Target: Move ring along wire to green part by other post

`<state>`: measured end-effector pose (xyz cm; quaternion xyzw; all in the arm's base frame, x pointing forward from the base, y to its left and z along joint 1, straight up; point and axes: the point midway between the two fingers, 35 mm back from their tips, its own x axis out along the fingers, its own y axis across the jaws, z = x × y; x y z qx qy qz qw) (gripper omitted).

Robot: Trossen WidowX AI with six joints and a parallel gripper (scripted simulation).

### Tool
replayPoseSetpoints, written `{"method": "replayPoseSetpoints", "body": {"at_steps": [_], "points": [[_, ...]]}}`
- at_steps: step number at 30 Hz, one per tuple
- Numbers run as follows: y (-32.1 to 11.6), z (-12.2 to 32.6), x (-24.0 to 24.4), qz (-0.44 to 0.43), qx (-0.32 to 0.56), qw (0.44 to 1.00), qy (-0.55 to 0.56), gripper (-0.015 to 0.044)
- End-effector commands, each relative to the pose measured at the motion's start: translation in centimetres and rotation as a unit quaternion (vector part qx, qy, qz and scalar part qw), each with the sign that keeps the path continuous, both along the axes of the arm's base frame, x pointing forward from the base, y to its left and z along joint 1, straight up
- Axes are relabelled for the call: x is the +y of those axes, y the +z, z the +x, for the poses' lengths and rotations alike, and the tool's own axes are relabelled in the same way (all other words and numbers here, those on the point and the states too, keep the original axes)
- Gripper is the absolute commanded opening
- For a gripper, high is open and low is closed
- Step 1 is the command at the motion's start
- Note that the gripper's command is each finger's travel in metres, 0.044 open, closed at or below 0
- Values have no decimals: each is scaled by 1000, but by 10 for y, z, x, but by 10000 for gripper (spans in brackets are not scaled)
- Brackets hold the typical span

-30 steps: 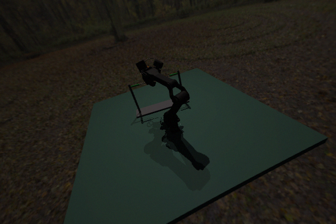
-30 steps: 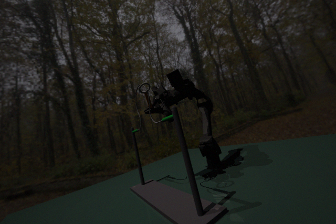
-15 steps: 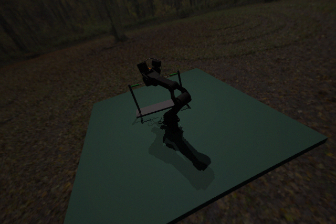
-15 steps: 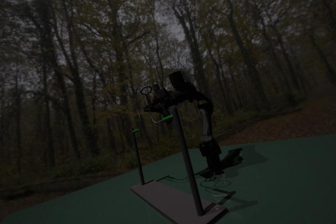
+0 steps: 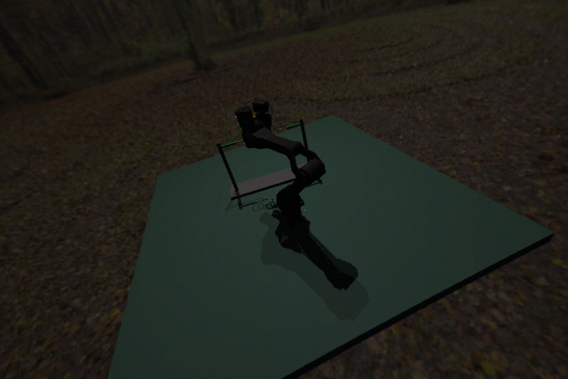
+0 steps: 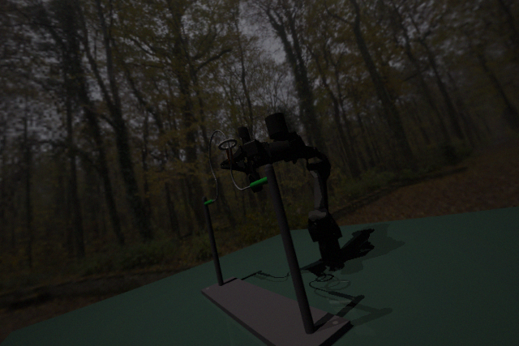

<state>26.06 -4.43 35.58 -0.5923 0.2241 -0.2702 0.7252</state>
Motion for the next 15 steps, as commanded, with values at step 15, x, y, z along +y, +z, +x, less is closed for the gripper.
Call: {"method": "replayPoseSetpoints", "body": {"at_steps": [15], "points": [[12,-6,0,-121,10,992,-18,-150]]}}
